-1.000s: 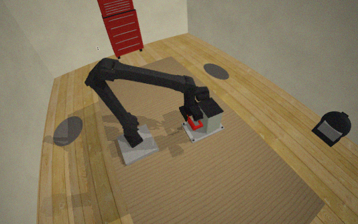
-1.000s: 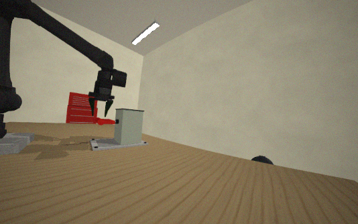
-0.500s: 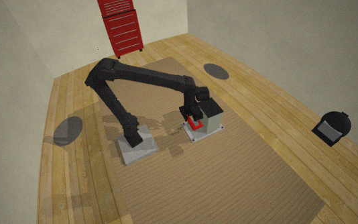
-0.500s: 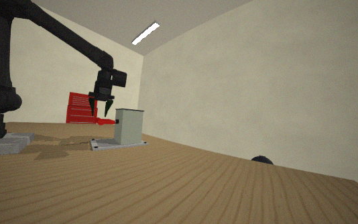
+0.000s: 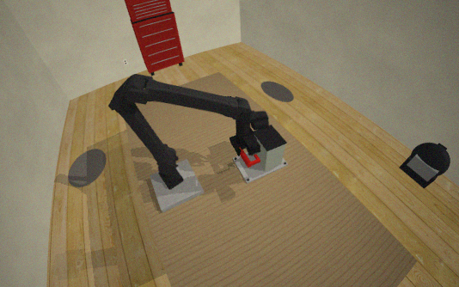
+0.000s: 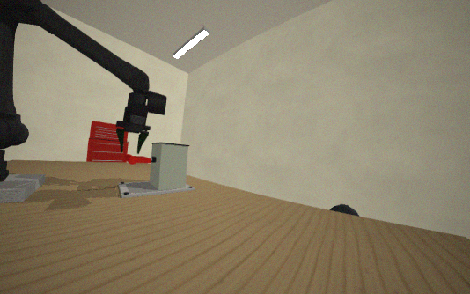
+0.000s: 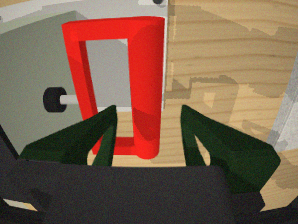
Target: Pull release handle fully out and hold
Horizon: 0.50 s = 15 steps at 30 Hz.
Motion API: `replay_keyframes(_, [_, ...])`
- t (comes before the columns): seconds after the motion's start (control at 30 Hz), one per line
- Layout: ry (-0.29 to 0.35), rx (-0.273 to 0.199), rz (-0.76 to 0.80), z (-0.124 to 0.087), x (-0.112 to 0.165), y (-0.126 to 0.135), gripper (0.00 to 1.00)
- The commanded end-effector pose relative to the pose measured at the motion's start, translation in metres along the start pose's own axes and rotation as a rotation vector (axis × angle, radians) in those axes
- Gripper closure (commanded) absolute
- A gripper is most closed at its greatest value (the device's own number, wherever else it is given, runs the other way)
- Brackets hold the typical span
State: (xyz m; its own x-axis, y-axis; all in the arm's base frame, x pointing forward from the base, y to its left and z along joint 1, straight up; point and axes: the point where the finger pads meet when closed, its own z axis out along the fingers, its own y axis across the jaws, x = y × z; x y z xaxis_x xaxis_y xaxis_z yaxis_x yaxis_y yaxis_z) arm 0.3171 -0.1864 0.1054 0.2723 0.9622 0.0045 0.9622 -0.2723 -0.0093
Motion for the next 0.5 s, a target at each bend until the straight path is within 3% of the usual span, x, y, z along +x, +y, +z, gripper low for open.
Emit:
replay_keyframes(0.0, [-0.003, -0.002, 0.022, 0.0047, -0.0066, 0.0033, 0.5])
replay_keyframes(0.47, [-0.003, -0.002, 0.022, 0.0047, -0.0066, 0.0034, 0.5])
